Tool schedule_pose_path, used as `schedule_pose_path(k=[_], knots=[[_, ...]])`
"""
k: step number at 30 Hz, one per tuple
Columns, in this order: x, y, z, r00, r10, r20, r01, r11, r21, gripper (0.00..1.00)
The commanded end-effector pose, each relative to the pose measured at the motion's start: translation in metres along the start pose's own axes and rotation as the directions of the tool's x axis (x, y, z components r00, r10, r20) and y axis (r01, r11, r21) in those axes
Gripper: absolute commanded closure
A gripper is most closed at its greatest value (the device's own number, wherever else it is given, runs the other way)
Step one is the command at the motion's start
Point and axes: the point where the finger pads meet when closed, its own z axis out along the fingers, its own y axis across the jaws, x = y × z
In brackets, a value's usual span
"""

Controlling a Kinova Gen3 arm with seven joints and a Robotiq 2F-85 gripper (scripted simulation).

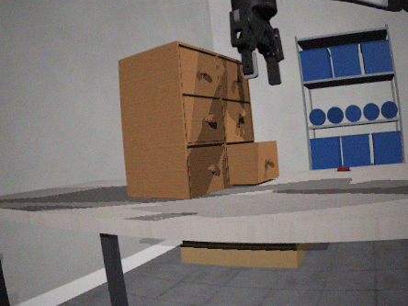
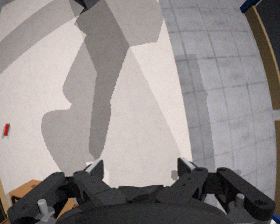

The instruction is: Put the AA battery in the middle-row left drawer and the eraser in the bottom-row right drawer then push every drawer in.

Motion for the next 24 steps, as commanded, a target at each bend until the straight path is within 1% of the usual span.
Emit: schedule_pose_path(k=[1,2,5,7,9,11,18,21,24], knots=[[0.009,-0.001,-0.006,1.0,-0.003,0.0,0.003,1.0,-0.004,0.0],[0.02,-0.003,-0.011,1.0,-0.003,-0.001,0.003,1.0,-0.005,0.0],[0.061,-0.016,-0.03,1.0,-0.003,-0.003,0.003,1.0,-0.005,0.0],[0.082,-0.026,-0.039,1.0,-0.003,0.0,0.003,1.0,-0.003,0.0],[0.082,-0.026,-0.039,1.0,-0.003,0.0,0.003,1.0,-0.003,0.0],[0.09,-0.03,-0.042,1.0,-0.003,0.001,0.003,1.0,-0.001,0.0],[0.09,-0.031,-0.041,1.0,-0.003,0.01,0.003,1.0,-0.001,0.0],[0.089,-0.031,-0.04,1.0,-0.003,0.029,0.003,1.0,0.0,0.0],[0.087,-0.031,-0.037,0.998,-0.002,0.062,0.002,1.0,0.001,0.0]])
